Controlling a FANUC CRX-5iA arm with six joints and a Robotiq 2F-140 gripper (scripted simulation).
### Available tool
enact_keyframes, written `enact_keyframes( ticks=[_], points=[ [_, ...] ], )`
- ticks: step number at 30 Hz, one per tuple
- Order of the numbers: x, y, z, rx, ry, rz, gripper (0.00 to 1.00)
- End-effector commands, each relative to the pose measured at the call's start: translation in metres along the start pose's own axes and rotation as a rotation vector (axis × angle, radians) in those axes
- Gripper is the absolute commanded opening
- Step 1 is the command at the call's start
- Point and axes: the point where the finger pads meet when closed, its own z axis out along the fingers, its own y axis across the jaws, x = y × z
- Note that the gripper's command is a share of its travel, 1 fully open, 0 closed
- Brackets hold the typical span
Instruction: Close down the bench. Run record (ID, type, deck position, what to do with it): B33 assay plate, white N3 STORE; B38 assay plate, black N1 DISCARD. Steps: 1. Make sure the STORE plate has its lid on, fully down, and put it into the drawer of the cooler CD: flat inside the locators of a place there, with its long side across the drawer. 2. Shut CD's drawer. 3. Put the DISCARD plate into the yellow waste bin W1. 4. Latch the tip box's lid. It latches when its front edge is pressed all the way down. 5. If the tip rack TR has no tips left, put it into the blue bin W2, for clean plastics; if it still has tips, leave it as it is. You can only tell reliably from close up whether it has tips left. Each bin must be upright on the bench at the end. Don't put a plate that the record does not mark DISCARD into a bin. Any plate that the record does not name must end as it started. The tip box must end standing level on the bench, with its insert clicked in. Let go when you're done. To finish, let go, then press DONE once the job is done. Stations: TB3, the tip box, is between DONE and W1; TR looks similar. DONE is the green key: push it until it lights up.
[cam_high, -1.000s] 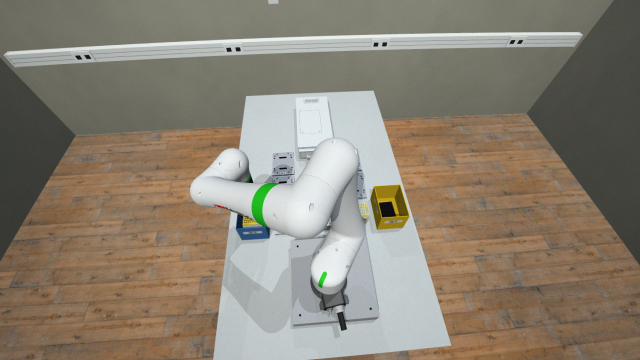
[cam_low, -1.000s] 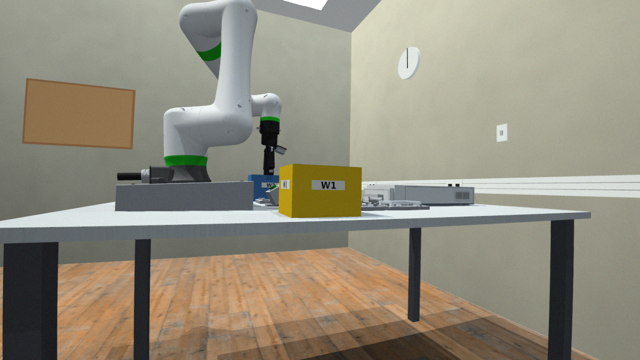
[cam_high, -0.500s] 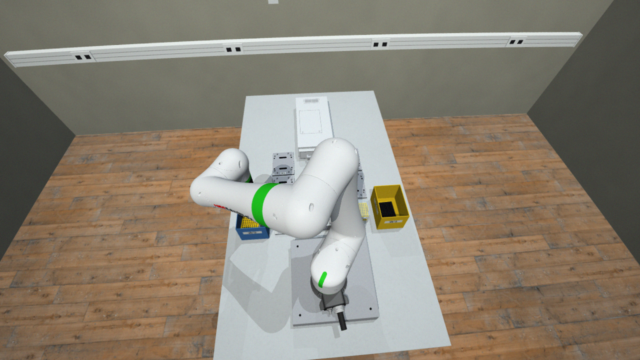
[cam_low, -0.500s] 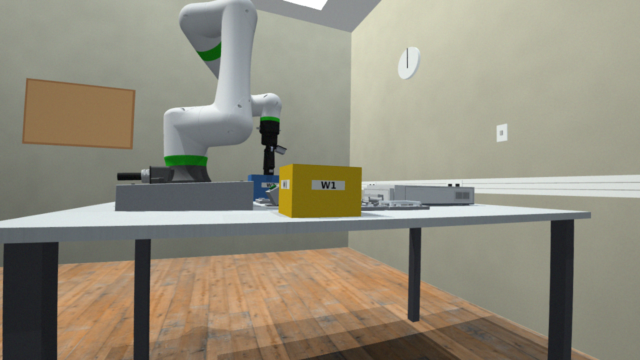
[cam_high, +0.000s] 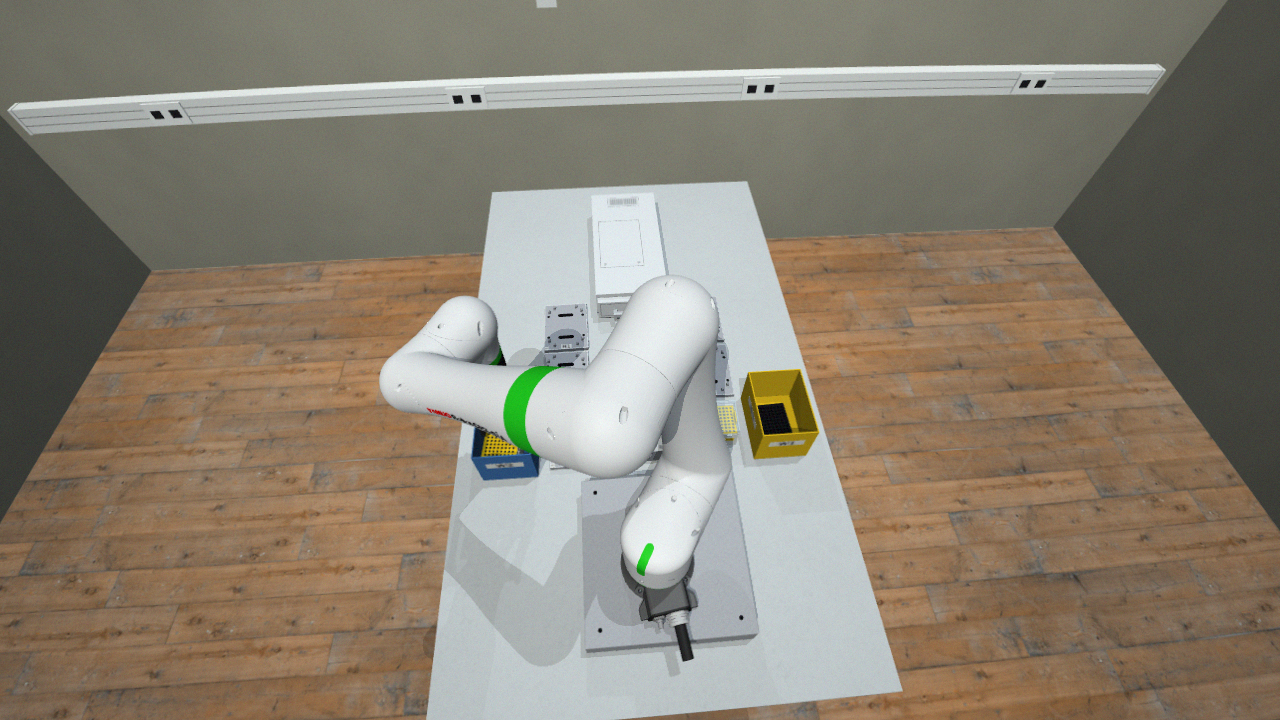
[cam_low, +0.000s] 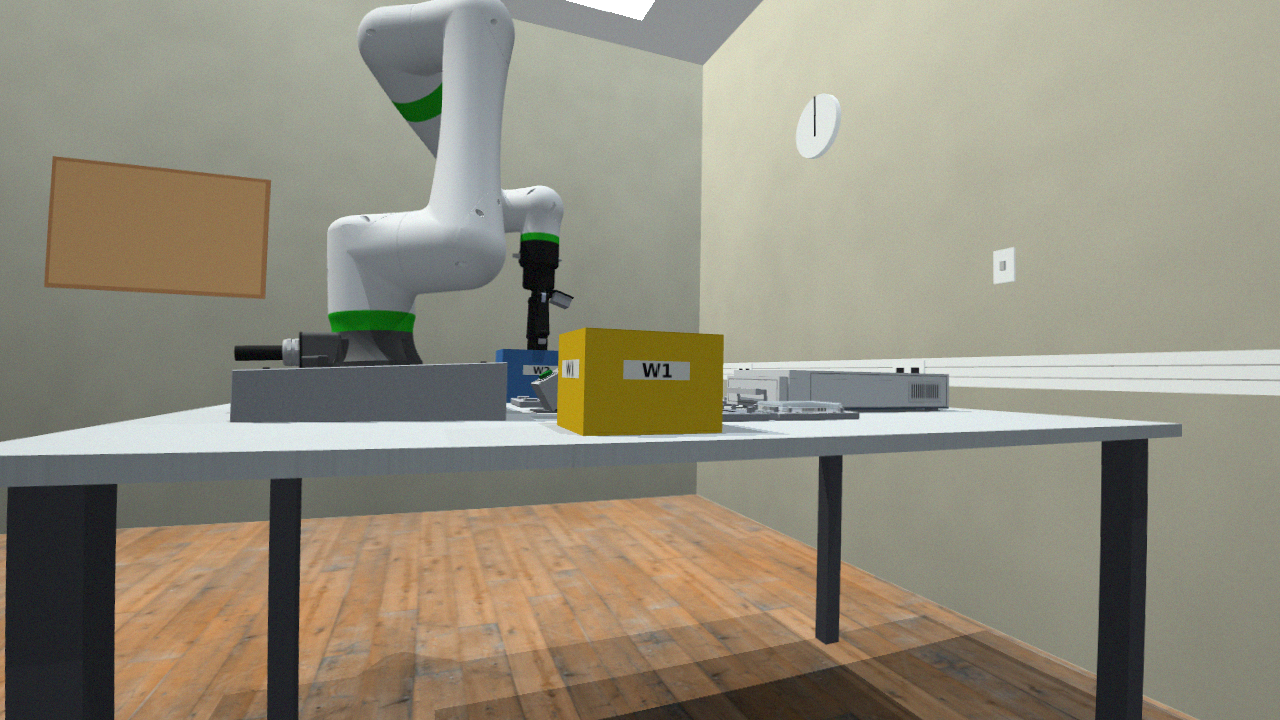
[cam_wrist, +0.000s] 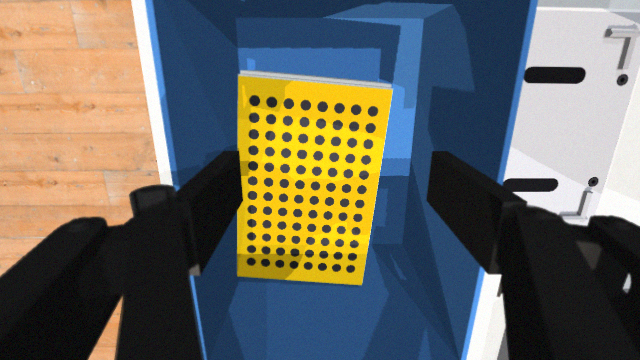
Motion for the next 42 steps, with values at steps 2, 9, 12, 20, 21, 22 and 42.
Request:
enact_keyframes(
  ticks=[2, 9, 12, 20, 21, 22, 42],
  points=[
    [0.001, 0.000, -0.007, 0.001, 0.001, 0.000, 0.70],
    [0.001, 0.000, -0.017, 0.001, 0.001, 0.000, 0.70],
    [0.001, 0.000, -0.018, 0.001, 0.001, 0.000, 0.70],
    [0.001, 0.000, -0.029, 0.001, 0.001, 0.000, 0.70],
    [0.001, 0.000, -0.030, 0.001, 0.001, 0.000, 0.70],
    [0.001, 0.000, -0.031, 0.001, 0.001, 0.000, 0.70],
    [0.001, 0.000, -0.055, 0.001, 0.001, 0.000, 0.70]
  ],
)
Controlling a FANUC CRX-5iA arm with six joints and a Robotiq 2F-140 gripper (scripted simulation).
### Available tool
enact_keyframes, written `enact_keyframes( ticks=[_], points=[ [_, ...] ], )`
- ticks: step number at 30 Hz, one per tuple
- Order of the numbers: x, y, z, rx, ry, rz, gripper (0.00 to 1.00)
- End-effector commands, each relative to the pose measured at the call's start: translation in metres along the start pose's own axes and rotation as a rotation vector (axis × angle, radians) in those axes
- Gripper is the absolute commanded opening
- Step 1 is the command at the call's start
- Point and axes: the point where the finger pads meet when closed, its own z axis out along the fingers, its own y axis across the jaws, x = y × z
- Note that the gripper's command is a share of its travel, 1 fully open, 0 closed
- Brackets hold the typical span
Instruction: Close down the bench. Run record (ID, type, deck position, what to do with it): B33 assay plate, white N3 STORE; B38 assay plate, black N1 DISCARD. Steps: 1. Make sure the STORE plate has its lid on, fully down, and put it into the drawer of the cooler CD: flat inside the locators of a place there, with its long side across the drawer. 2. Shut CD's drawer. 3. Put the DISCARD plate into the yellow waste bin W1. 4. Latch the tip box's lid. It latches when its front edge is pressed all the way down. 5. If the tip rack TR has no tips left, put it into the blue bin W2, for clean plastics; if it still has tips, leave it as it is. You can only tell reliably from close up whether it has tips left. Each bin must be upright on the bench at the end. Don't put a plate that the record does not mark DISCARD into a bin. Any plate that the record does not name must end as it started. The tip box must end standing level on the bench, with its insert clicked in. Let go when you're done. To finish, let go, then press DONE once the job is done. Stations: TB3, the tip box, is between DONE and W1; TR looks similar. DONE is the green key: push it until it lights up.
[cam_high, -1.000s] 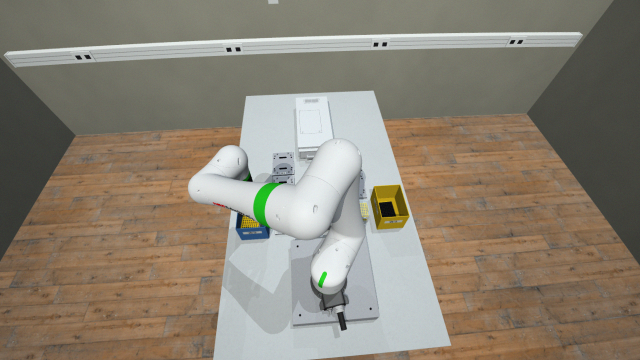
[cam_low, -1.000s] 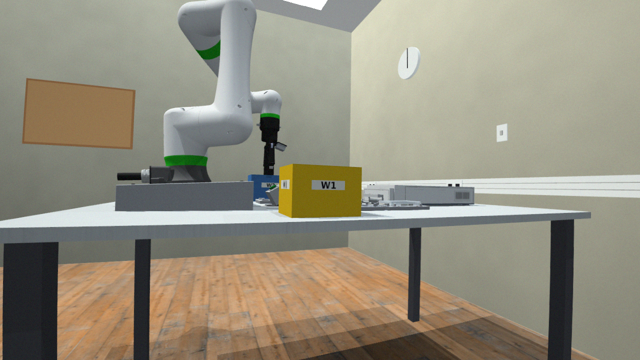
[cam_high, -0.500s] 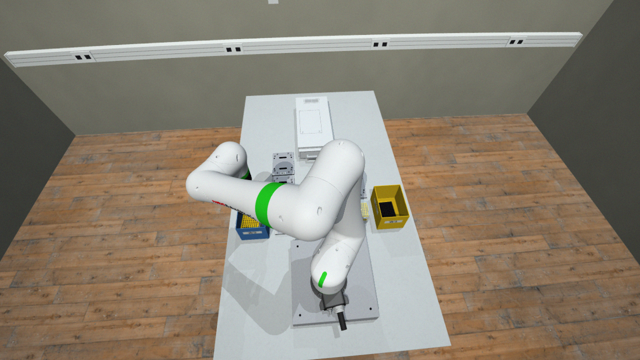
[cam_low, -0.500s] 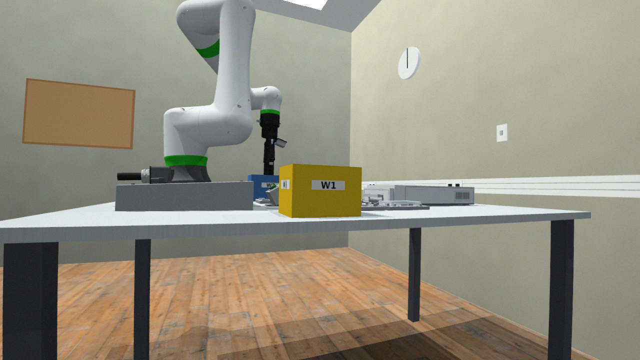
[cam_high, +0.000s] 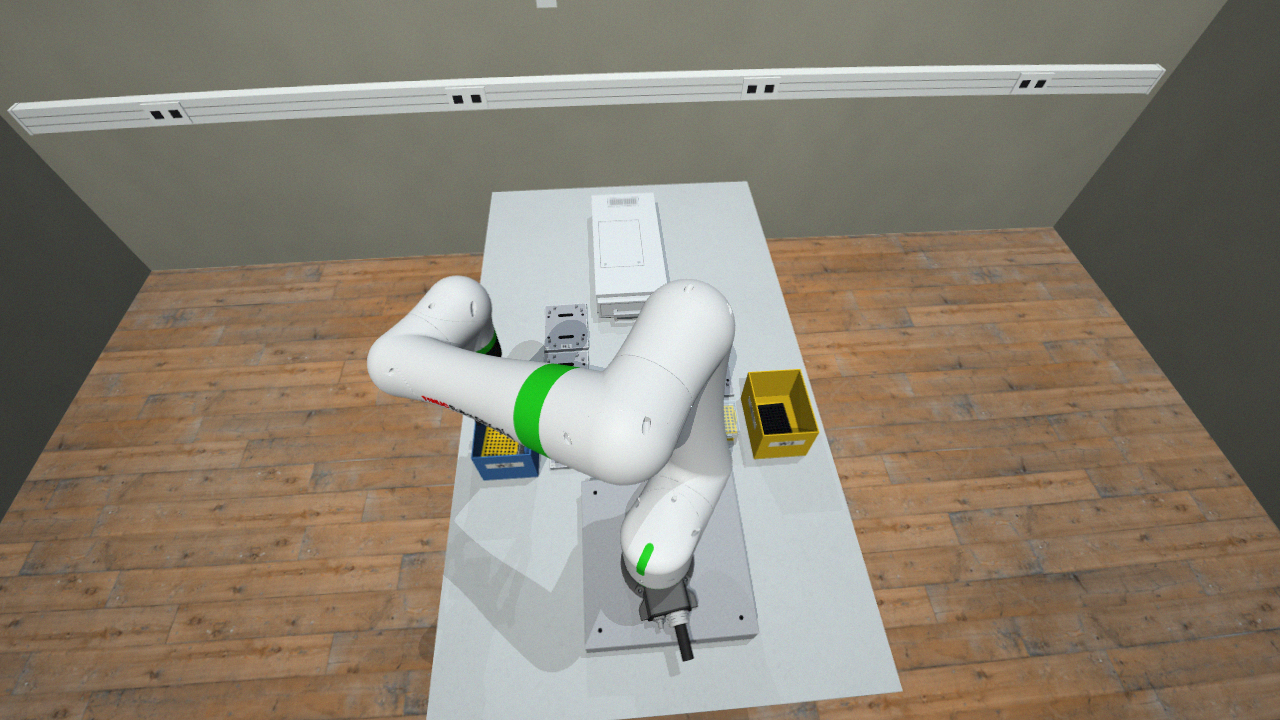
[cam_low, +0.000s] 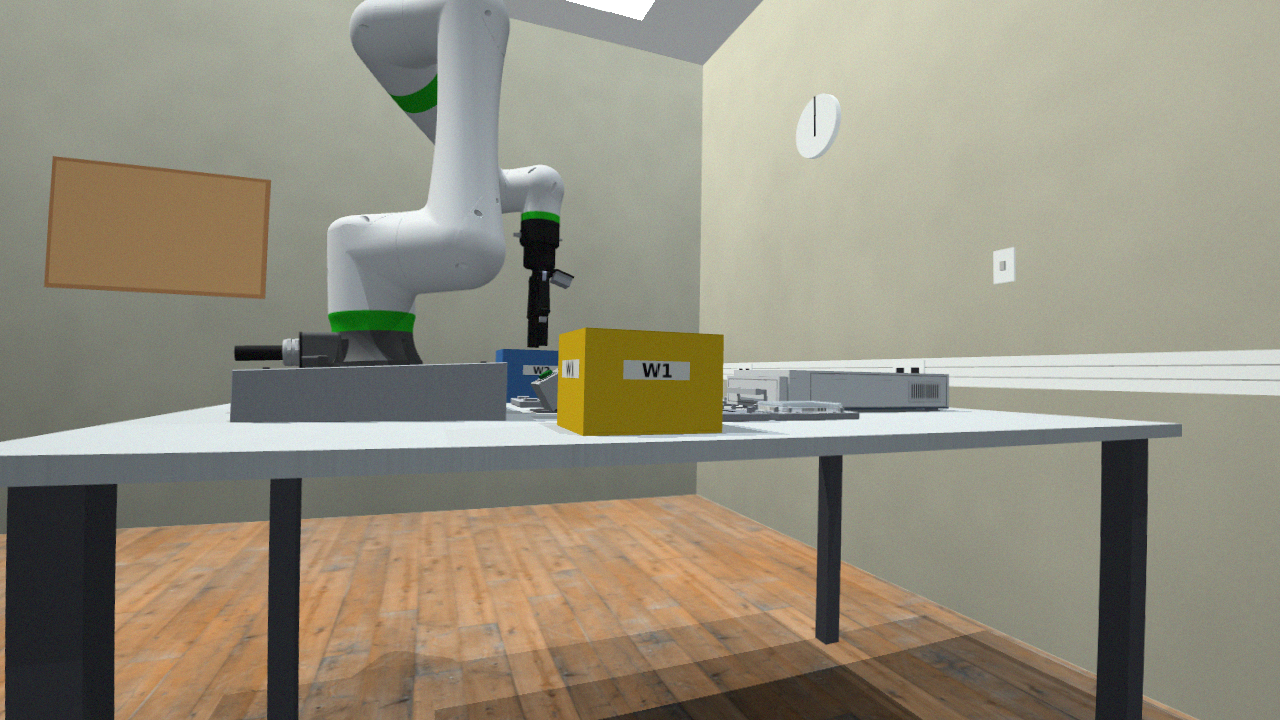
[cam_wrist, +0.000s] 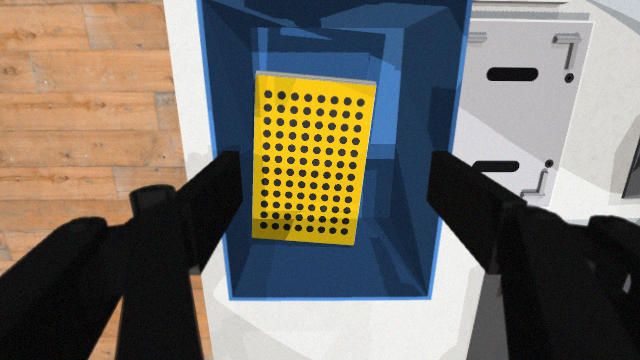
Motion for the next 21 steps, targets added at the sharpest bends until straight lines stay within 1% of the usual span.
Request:
enact_keyframes(
  ticks=[1, 3, 18, 21],
  points=[
    [0.000, 0.000, -0.007, 0.001, 0.001, 0.000, 0.70],
    [0.000, 0.000, -0.007, 0.001, 0.001, 0.000, 0.70],
    [0.000, 0.000, -0.027, 0.001, 0.001, 0.000, 0.70],
    [0.000, 0.000, -0.028, 0.001, 0.001, 0.000, 0.70]
  ],
)
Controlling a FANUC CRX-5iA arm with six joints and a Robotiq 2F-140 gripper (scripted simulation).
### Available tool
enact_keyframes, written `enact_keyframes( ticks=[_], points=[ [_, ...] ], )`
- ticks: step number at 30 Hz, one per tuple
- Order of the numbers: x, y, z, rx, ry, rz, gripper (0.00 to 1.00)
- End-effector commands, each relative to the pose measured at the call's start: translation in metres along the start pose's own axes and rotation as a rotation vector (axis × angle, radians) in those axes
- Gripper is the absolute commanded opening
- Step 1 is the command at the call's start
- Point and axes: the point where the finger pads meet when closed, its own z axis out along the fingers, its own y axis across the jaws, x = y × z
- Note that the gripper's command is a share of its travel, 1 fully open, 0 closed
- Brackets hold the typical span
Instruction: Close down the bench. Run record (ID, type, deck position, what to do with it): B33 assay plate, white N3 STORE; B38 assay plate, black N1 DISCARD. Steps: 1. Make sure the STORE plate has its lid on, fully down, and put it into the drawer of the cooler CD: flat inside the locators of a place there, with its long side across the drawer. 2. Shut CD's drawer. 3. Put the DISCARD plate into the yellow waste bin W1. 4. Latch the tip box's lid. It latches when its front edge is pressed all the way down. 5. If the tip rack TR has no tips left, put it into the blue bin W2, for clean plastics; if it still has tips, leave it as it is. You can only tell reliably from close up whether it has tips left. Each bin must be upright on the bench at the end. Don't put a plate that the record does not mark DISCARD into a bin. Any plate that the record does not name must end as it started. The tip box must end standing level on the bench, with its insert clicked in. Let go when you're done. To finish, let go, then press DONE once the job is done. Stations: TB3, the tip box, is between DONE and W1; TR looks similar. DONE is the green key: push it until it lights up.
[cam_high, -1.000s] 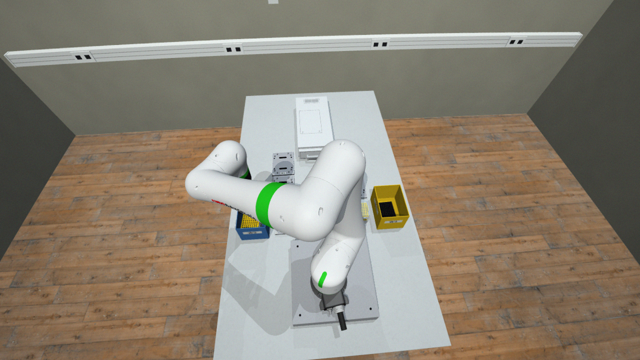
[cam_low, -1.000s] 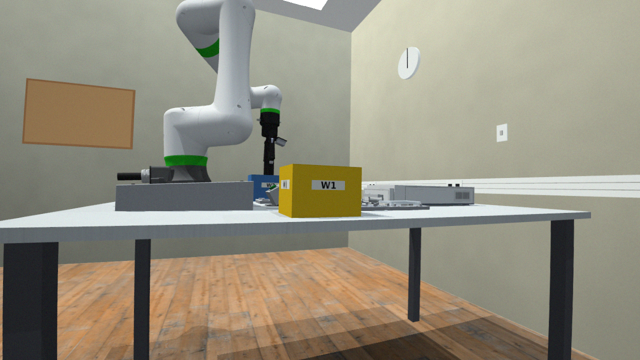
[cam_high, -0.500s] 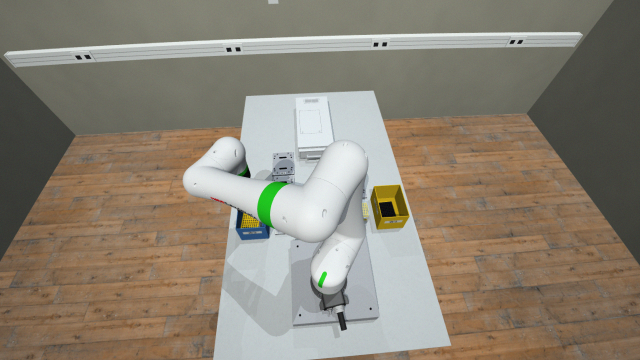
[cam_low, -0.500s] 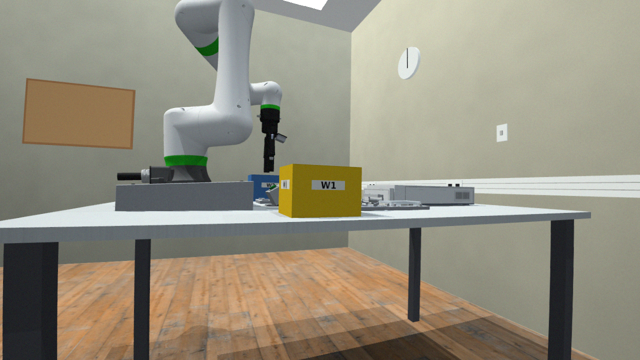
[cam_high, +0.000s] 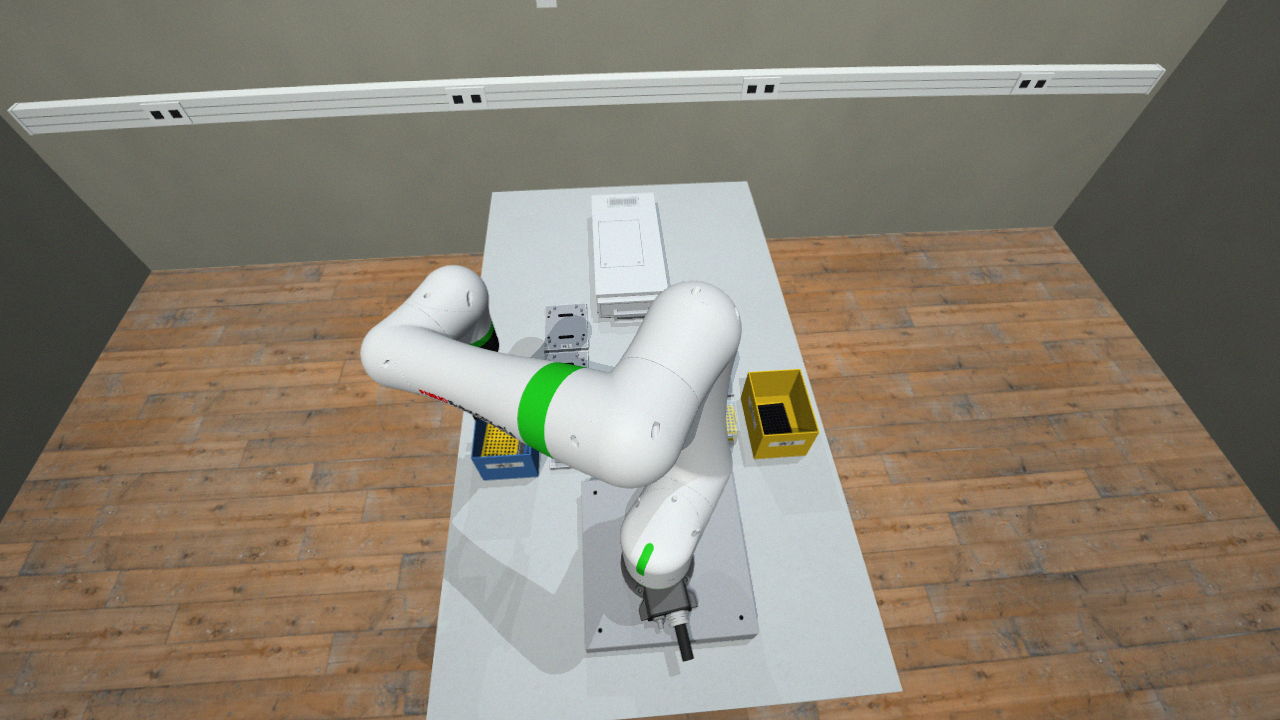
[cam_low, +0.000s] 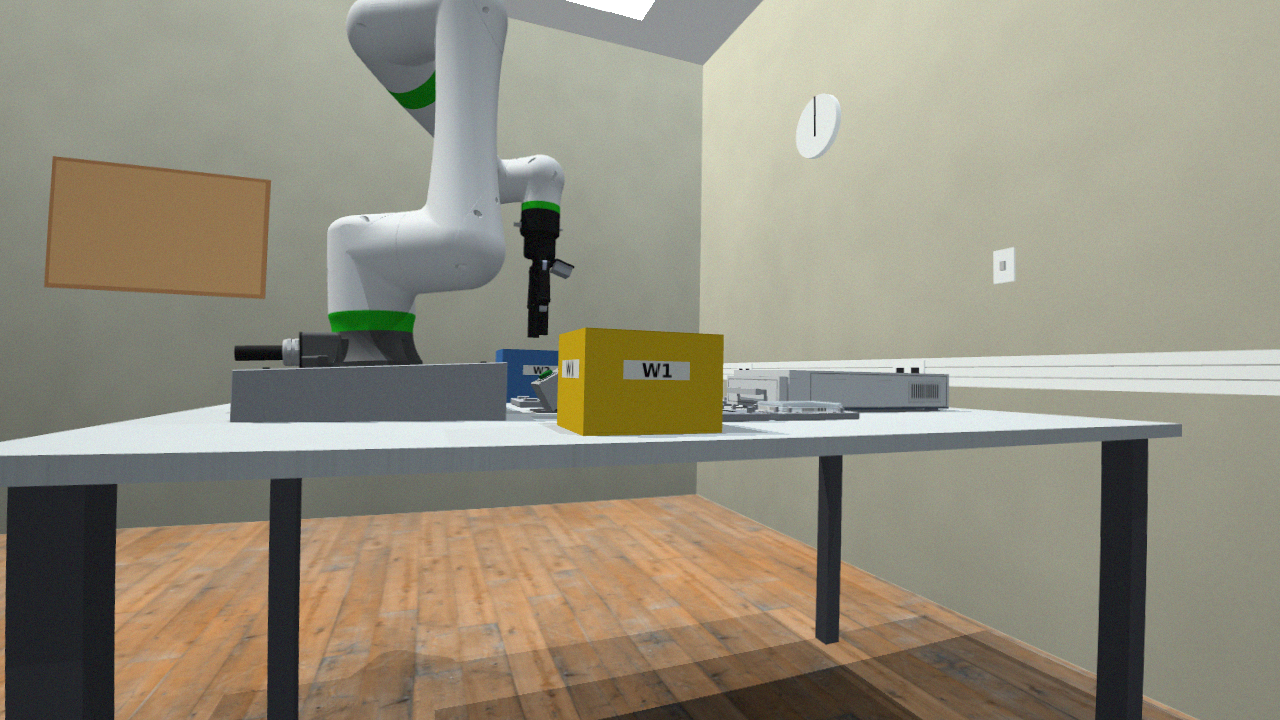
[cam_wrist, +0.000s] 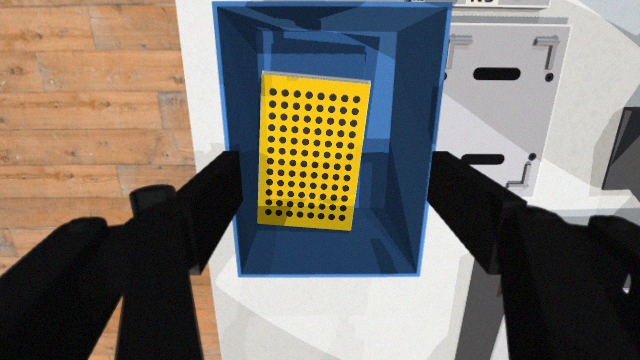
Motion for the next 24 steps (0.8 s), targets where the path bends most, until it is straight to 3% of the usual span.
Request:
enact_keyframes(
  ticks=[1, 11, 24],
  points=[
    [0.000, 0.000, -0.005, 0.001, 0.001, 0.000, 0.70],
    [0.000, 0.000, -0.010, 0.001, 0.001, 0.000, 0.70],
    [-0.005, 0.043, -0.013, 0.001, 0.001, -0.025, 0.65]
  ],
)
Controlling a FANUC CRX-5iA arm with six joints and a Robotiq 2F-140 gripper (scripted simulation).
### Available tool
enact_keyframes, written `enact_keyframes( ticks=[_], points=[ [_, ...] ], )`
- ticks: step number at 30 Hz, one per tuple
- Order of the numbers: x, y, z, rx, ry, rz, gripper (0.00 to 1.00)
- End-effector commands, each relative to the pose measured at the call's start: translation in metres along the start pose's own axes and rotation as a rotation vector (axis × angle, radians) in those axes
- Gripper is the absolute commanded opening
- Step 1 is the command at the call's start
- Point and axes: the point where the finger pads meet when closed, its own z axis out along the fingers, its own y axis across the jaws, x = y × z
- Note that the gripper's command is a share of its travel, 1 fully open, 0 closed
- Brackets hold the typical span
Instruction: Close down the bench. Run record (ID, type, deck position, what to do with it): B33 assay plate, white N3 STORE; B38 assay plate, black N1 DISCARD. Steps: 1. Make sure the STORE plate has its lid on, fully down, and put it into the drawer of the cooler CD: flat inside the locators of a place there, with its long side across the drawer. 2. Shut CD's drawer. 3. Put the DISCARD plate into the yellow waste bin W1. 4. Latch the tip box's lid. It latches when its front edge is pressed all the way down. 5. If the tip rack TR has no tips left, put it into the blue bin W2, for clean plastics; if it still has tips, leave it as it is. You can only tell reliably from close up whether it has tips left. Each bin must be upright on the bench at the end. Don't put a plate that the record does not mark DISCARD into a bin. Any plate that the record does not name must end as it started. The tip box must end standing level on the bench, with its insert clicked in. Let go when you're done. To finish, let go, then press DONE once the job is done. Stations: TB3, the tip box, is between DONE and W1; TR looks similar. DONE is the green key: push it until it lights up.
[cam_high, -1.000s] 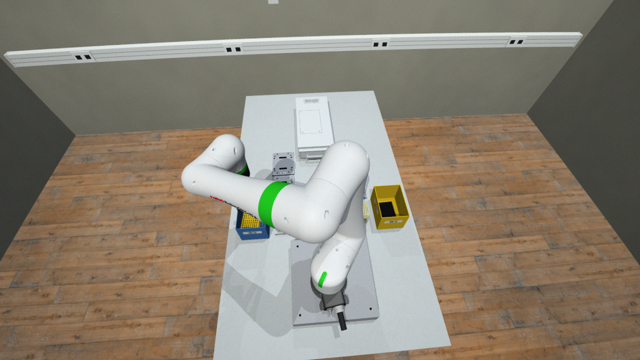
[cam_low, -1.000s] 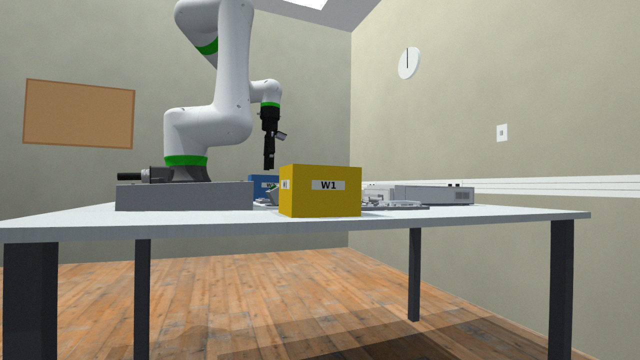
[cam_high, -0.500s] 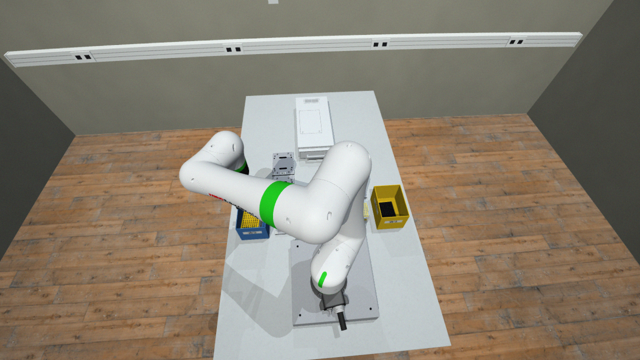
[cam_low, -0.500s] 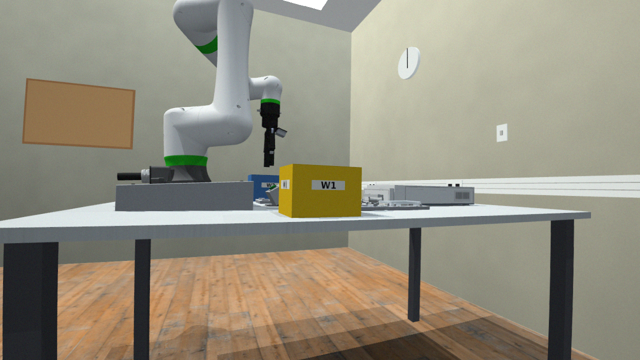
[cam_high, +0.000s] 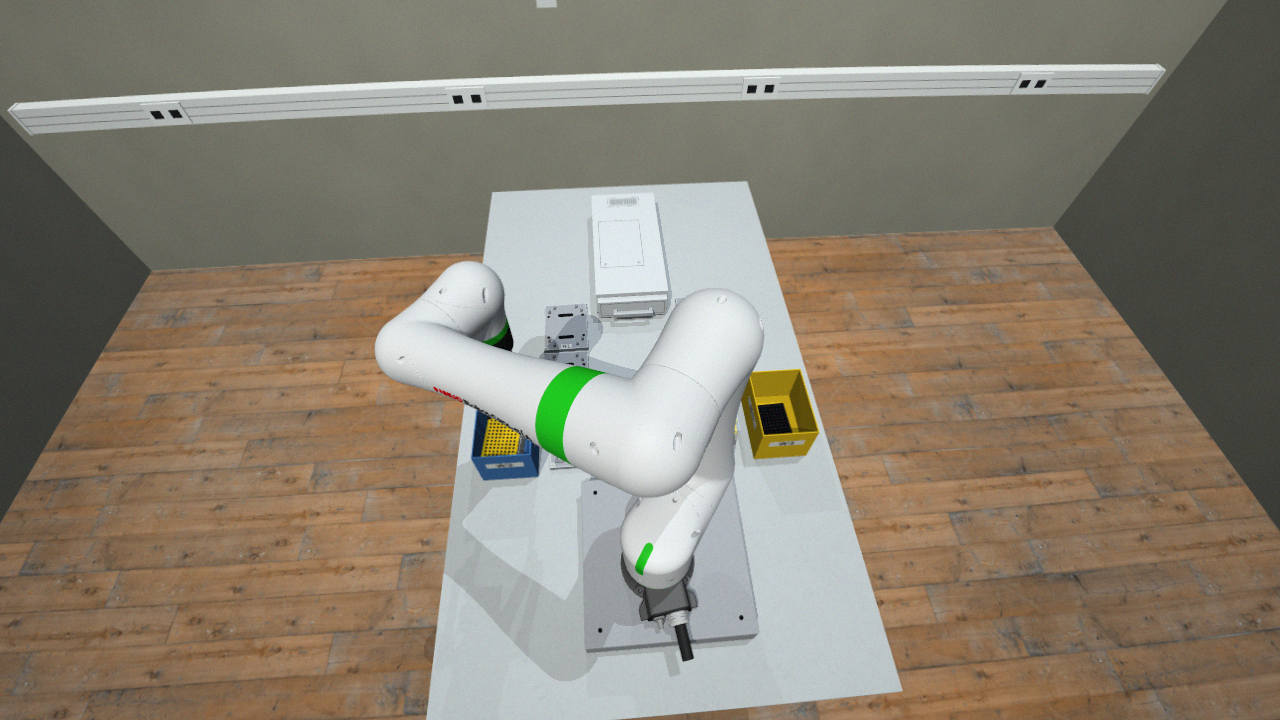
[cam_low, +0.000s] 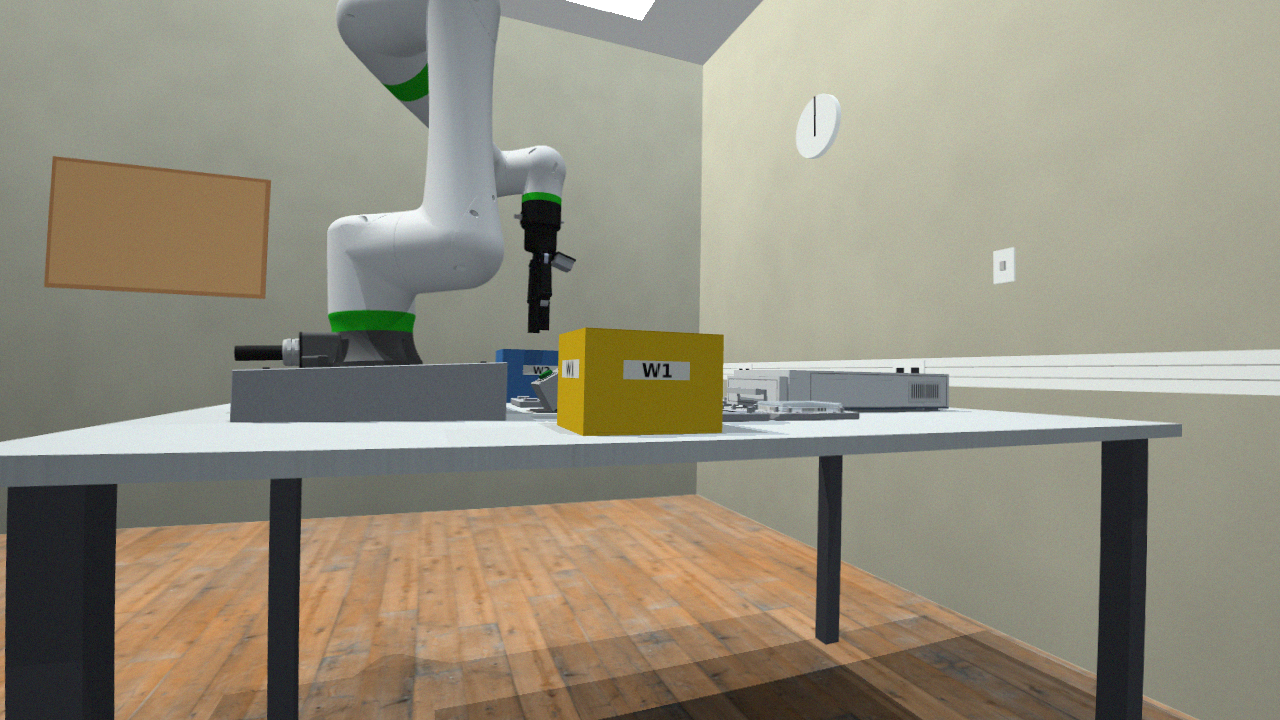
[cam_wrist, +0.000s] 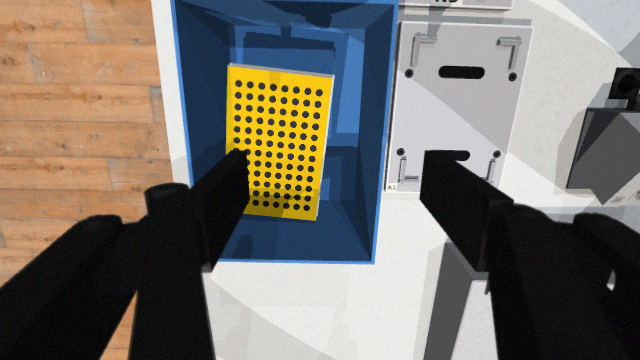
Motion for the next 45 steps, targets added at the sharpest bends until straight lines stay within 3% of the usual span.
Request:
enact_keyframes(
  ticks=[1, 15, 16, 45],
  points=[
    [-0.002, 0.018, -0.002, 0.001, 0.002, -0.001, 0.65],
    [-0.010, 0.066, -0.005, 0.001, 0.002, -0.001, 0.59],
    [-0.011, 0.070, -0.005, 0.001, 0.002, -0.001, 0.10],
    [-0.026, 0.168, -0.011, 0.001, 0.002, -0.001, 0.10]
  ],
)
